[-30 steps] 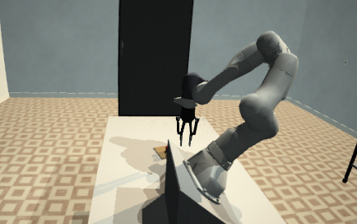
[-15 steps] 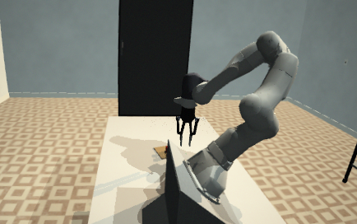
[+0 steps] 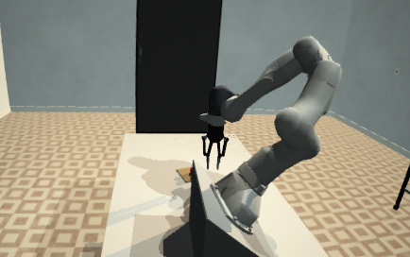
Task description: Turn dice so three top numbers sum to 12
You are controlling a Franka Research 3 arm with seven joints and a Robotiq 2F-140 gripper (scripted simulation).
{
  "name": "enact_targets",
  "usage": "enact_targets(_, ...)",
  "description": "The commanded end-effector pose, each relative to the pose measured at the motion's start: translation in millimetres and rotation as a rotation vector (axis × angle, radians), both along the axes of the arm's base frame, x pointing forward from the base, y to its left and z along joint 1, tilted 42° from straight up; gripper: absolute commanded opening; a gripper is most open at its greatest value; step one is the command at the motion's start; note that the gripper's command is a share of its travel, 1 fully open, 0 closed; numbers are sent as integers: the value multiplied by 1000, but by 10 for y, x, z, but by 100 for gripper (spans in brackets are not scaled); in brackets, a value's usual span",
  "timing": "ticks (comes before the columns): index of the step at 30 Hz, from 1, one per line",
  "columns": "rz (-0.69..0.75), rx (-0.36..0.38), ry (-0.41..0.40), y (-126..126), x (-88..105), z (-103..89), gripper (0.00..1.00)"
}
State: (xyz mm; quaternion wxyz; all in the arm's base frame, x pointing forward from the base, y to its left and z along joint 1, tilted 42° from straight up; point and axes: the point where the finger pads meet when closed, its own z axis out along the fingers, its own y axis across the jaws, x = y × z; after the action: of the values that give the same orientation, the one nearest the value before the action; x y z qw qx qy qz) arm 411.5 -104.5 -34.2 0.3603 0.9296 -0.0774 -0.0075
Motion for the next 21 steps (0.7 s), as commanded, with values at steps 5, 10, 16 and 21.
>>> enact_targets(5,-2,4,-10,-57,15,-77,28)
enact_targets(10,-2,4,-9,-111,10,-137,28)
enact_targets(16,-2,4,-10,-163,5,-195,28)
enact_targets(21,-2,4,-10,-199,1,-235,28)
